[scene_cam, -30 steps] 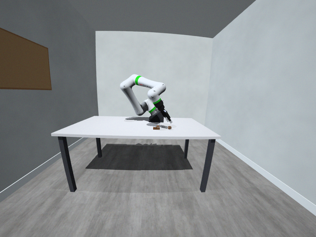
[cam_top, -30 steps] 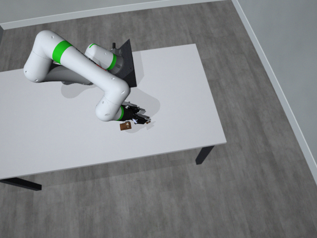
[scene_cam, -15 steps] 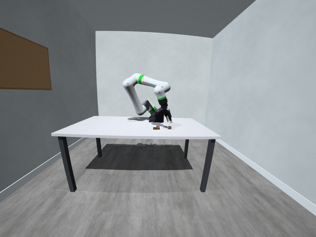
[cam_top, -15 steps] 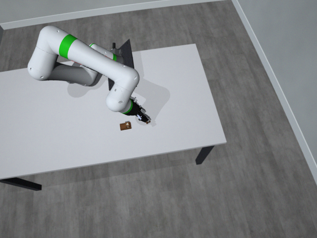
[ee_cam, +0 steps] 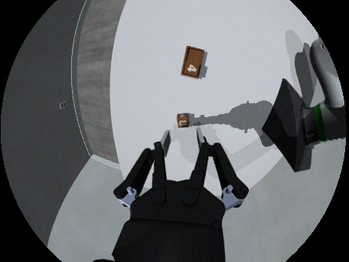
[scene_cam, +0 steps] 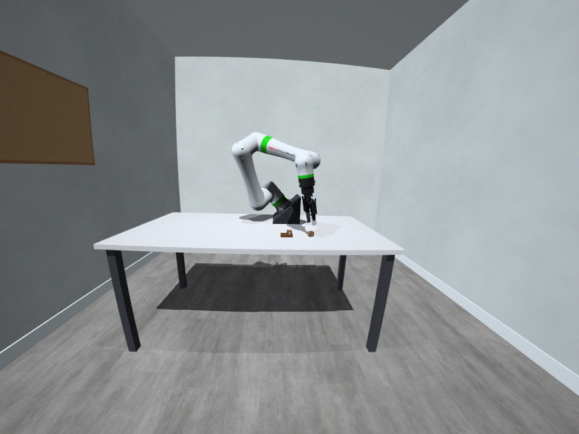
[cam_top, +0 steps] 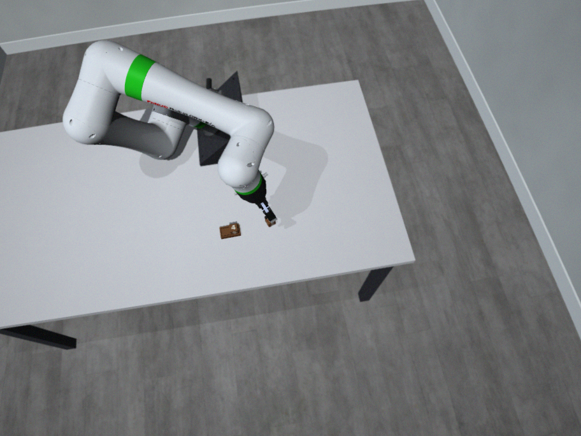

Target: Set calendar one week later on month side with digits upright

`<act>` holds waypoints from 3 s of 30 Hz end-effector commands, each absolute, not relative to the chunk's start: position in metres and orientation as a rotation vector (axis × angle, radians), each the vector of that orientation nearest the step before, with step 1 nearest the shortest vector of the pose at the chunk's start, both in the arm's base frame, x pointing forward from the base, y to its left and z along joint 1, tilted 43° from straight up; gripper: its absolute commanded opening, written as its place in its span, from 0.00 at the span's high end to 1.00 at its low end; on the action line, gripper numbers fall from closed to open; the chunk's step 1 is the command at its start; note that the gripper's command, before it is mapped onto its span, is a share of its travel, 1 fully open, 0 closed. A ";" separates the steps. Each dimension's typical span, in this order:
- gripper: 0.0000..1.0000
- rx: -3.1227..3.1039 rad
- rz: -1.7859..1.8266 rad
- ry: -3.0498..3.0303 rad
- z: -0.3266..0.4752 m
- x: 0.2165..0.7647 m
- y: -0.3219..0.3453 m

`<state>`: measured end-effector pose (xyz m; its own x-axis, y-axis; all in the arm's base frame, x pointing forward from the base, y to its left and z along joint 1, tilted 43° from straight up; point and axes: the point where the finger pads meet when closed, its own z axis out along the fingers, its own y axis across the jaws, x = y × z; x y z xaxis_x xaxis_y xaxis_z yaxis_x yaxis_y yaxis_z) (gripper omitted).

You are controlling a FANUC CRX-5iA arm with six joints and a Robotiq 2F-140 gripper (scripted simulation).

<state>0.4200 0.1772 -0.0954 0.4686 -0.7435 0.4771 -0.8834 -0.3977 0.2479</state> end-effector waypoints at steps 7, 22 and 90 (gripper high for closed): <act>0.60 2.153 0.612 -1.256 -0.097 0.419 0.182; 0.00 2.153 0.612 -1.256 -0.098 0.418 0.183; 0.00 2.232 -0.217 0.902 -0.093 0.417 0.187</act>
